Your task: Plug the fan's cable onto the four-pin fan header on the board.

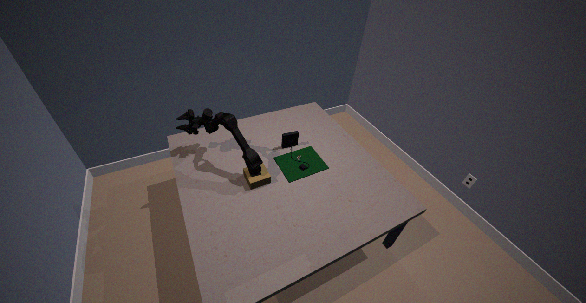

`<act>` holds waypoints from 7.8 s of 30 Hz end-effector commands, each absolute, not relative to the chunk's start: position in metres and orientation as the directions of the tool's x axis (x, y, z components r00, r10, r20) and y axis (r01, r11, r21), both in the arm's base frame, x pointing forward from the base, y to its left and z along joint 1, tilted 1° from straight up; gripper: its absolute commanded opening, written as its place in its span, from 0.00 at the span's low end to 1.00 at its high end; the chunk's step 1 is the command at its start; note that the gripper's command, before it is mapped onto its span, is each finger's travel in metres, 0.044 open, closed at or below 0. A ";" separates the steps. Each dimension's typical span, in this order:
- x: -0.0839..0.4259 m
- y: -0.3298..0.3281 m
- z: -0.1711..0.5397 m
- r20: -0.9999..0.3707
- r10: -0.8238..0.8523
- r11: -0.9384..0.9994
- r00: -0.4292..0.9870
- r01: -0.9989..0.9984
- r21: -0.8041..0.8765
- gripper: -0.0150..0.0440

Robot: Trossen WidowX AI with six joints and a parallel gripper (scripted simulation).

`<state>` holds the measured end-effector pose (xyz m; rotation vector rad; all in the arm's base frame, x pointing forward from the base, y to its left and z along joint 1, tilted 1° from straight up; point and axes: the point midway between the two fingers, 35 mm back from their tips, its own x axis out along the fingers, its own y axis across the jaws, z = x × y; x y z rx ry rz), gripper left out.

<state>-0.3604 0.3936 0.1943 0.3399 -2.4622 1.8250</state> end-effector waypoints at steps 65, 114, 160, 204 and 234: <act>0.375 0.359 0.121 -0.574 0.794 0.470 0.198 -0.800 0.373 0.61; 0.333 -0.039 0.035 -0.973 0.228 0.351 -0.043 0.935 0.041 0.61; 0.337 -0.039 -0.003 -0.973 0.229 0.356 -0.037 0.933 0.048 0.40; 0.341 -0.032 0.067 -0.980 0.195 0.626 -0.039 0.774 0.094 0.25; 0.369 -0.005 0.069 -0.995 0.096 0.985 -0.007 -0.142 0.096 0.25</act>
